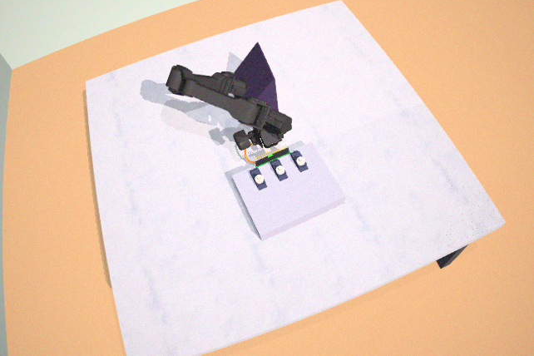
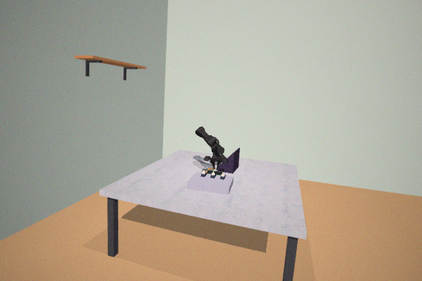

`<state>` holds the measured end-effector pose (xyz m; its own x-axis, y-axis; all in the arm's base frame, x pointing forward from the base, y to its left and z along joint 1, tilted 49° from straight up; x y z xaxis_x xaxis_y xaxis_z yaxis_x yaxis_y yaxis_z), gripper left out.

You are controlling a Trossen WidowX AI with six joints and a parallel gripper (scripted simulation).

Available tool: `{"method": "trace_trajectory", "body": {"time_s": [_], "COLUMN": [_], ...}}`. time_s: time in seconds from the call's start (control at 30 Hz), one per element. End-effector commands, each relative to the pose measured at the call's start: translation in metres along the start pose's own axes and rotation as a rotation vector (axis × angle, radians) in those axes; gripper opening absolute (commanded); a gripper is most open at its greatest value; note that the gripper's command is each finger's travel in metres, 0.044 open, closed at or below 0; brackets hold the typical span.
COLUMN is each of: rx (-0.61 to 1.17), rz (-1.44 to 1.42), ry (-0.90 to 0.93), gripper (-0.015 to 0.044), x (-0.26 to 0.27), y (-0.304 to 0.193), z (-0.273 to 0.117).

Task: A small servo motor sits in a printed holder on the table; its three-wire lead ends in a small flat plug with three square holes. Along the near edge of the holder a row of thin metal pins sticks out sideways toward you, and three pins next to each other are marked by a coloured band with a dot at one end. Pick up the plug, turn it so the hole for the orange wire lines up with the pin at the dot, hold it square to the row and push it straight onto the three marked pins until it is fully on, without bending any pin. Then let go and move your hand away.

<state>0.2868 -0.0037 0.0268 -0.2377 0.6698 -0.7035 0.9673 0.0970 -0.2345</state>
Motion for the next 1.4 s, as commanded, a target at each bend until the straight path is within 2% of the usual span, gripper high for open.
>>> {"method": "trace_trajectory", "body": {"time_s": [0.0, 1.3, 1.37], "rx": [0.001, 0.000, 0.001], "rz": [-0.004, -0.003, -0.003], "ry": [-0.002, -0.003, -0.003], "gripper": [0.0000, 0.0000, 0.0053], "x": [-0.001, -0.003, -0.005], "y": [-0.002, 0.020, 0.018], "z": [-0.001, 0.000, 0.001]}}
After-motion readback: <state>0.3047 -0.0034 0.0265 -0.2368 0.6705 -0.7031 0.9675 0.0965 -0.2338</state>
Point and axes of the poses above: the point midway between the two fingers, 35 mm back from their tips, its own z axis out along the fingers, its own x axis across the jaws, y = z × x, the point moved 1 cm from there along -z, back along the fingers, and after that the axes turned 13 degrees about -z, right-handed, at the moved point
